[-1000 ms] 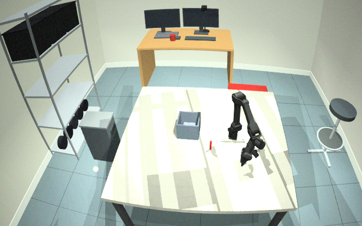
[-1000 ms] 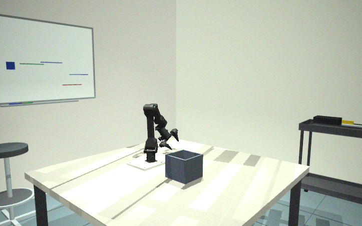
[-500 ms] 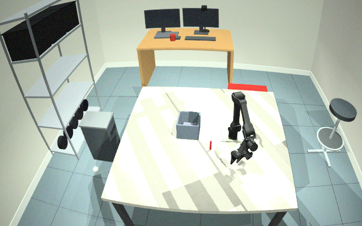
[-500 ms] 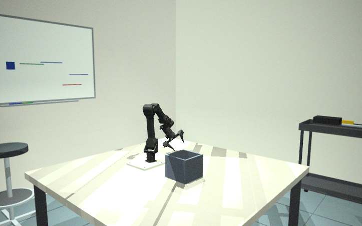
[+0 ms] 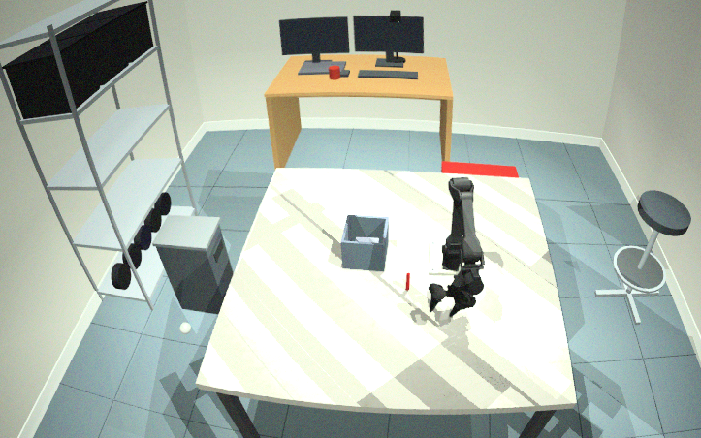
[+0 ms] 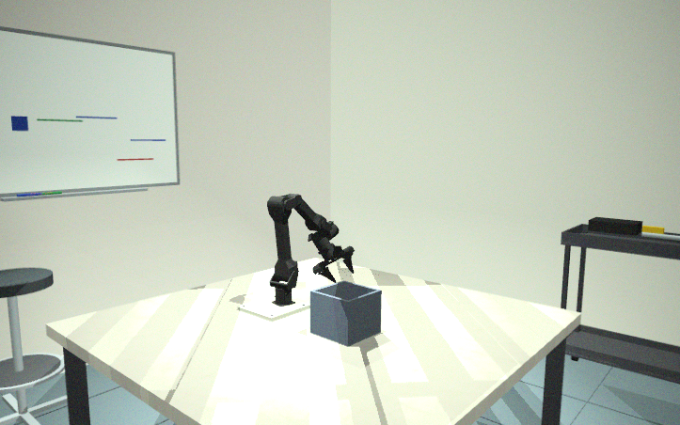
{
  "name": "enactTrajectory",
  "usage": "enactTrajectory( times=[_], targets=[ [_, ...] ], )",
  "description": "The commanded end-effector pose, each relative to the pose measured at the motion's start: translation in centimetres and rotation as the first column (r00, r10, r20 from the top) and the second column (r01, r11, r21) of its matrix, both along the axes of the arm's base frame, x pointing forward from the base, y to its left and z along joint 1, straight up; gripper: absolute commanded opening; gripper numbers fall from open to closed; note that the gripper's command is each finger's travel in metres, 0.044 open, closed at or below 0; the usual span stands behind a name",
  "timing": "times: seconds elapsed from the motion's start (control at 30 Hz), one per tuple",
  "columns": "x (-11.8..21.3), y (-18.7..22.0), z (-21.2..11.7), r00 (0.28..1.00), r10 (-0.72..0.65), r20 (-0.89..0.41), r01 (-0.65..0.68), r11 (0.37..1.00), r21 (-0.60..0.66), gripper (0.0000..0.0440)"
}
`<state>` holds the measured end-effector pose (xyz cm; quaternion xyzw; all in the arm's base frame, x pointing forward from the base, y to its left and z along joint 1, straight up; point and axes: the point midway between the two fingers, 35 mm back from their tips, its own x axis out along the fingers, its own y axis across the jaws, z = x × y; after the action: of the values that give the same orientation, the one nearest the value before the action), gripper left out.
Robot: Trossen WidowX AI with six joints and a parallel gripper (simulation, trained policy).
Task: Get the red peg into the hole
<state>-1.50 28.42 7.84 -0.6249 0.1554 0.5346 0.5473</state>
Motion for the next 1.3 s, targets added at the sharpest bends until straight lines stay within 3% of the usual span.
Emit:
enactTrajectory(
  times=[0.0,0.27,0.57,0.87,1.27],
  targets=[
    [0.8,0.1,0.5,0.994,-0.099,-0.048,0.101,0.994,0.030,0.0440],
    [3.2,-0.1,0.8,0.928,-0.340,-0.154,0.353,0.933,0.067,0.0440],
    [5.9,-0.5,1.3,0.772,-0.573,-0.273,0.612,0.787,0.078,0.0440],
    [8.4,-1.3,1.7,0.547,-0.744,-0.383,0.818,0.572,0.056,0.0440],
    [11.6,-2.8,2.4,0.177,-0.847,-0.501,0.977,0.214,-0.017,0.0440]
  ],
)
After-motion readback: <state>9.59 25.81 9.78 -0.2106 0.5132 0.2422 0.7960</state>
